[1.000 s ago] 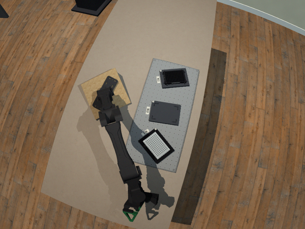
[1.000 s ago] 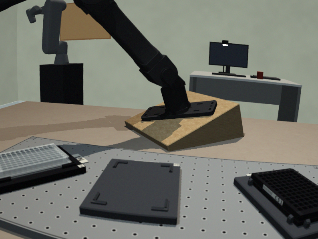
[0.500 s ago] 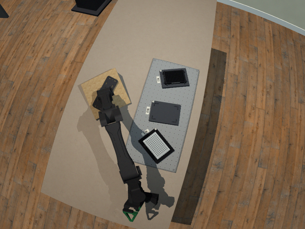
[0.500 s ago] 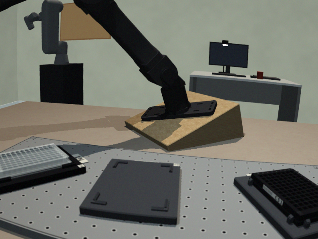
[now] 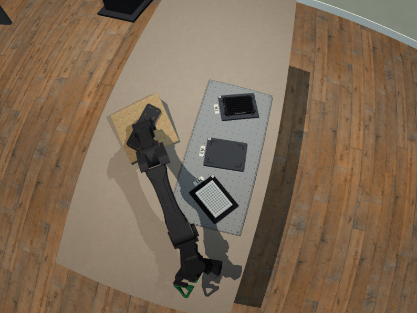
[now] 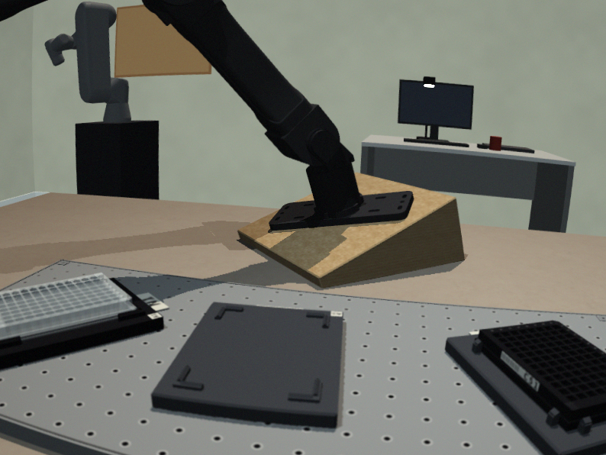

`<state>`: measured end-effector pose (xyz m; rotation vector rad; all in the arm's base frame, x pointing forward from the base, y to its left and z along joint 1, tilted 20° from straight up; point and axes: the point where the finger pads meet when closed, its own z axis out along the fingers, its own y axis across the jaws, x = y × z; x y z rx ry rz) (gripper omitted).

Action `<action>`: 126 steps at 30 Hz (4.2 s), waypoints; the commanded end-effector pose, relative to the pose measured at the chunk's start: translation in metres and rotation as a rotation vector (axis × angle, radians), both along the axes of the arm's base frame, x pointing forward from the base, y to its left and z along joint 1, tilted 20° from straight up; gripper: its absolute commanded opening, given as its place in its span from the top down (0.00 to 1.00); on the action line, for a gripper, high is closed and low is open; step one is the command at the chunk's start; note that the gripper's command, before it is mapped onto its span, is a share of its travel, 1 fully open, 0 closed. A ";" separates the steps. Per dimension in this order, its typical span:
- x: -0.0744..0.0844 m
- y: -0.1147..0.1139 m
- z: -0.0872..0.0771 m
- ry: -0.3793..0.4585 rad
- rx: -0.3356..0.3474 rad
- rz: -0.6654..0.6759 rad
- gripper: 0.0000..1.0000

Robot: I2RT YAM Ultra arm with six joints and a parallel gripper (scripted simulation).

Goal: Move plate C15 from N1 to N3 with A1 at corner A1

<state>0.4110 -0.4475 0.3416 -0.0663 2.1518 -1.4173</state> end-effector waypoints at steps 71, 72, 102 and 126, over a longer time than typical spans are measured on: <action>-0.003 0.028 0.042 -0.132 0.020 0.008 0.00; -0.003 0.028 0.042 -0.132 0.020 0.008 0.00; 0.008 0.050 0.025 -0.129 0.134 0.042 0.00; 0.007 0.052 0.026 -0.149 0.116 0.029 0.00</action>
